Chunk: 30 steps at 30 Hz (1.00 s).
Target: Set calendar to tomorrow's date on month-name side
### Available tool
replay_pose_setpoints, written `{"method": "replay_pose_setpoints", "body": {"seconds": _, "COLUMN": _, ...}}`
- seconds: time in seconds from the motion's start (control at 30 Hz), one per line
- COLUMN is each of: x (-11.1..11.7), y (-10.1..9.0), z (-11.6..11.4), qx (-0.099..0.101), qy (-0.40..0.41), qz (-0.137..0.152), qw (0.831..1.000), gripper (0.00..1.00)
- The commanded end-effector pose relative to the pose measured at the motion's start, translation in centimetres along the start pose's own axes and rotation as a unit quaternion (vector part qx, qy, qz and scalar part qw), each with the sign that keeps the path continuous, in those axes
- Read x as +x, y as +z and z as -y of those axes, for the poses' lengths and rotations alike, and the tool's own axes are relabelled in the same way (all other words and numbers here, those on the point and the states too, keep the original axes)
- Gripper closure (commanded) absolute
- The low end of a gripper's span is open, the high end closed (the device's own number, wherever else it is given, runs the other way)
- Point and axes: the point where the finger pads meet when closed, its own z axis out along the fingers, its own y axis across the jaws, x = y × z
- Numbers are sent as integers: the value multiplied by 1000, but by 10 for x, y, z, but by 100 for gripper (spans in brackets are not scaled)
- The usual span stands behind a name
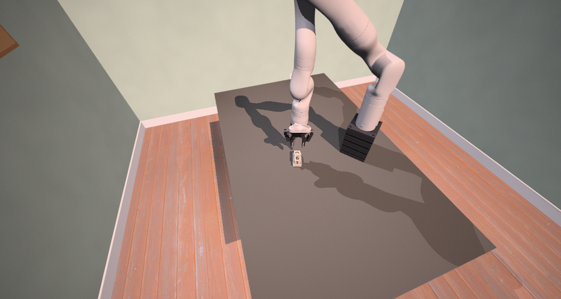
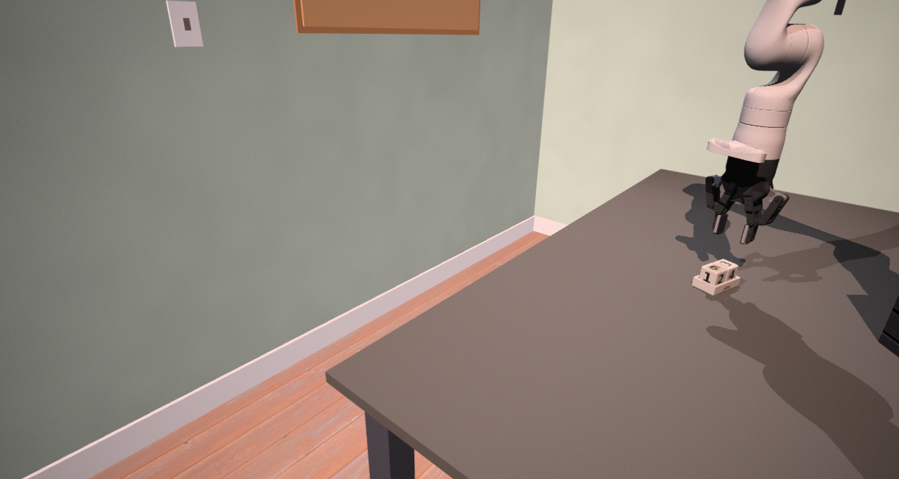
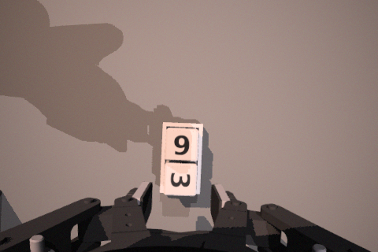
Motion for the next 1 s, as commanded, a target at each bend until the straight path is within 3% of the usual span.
{"method": "replay_pose_setpoints", "body": {"seconds": 0.0, "x": -2, "y": 4, "z": 2, "qx": 3, "qy": 3, "qz": 0, "qw": 1000, "gripper": 52}}
{"method": "replay_pose_setpoints", "body": {"seconds": 0.97, "x": -2, "y": 39, "z": 2, "qx": 3, "qy": 3, "qz": 0, "qw": 1000, "gripper": 52}}
